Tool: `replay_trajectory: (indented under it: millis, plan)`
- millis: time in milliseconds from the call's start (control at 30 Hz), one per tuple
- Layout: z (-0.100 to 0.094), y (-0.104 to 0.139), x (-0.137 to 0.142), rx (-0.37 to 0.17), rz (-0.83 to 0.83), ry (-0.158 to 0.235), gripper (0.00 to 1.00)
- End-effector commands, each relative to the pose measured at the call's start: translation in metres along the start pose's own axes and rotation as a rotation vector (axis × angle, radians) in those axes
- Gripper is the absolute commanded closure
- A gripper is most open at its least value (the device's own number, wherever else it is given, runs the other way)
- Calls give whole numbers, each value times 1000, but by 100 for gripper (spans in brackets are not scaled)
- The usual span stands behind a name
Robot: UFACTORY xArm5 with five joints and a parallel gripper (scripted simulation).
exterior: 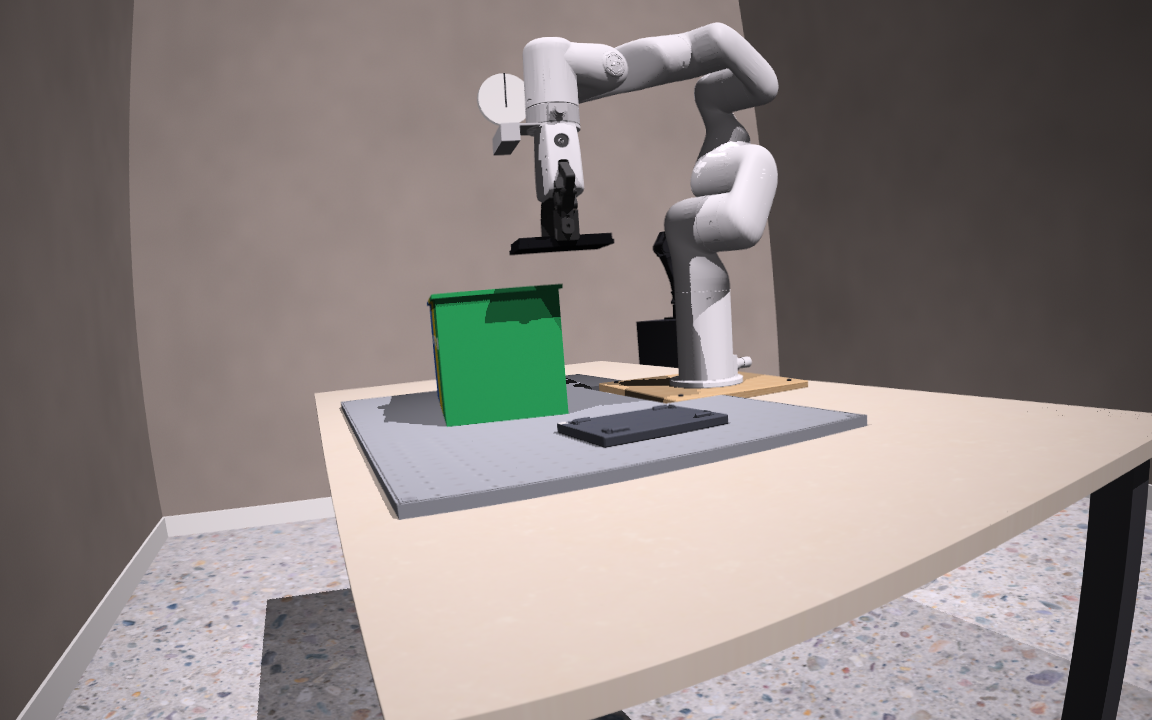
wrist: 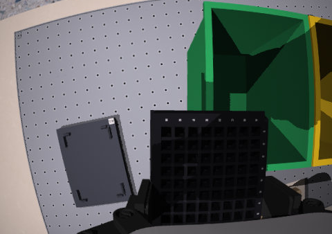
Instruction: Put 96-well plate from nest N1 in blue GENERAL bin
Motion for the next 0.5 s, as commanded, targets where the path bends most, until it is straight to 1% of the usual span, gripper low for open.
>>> replay_trajectory:
  millis: [0,100,467]
  plan:
    - [-1,-5,17,2,-1,-1,100]
    - [0,-6,20,2,-1,-1,100]
    - [1,-15,56,-1,-1,0,100]
Point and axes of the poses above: the point where the finger pads meet when closed, its own z axis out along the fingers, its own x axis across the jaws, y = z × x, the point moved 8 cm from there along -z, back along the fingers, and after that the axes turned 1 degree about -z, right-handed, at the moved point
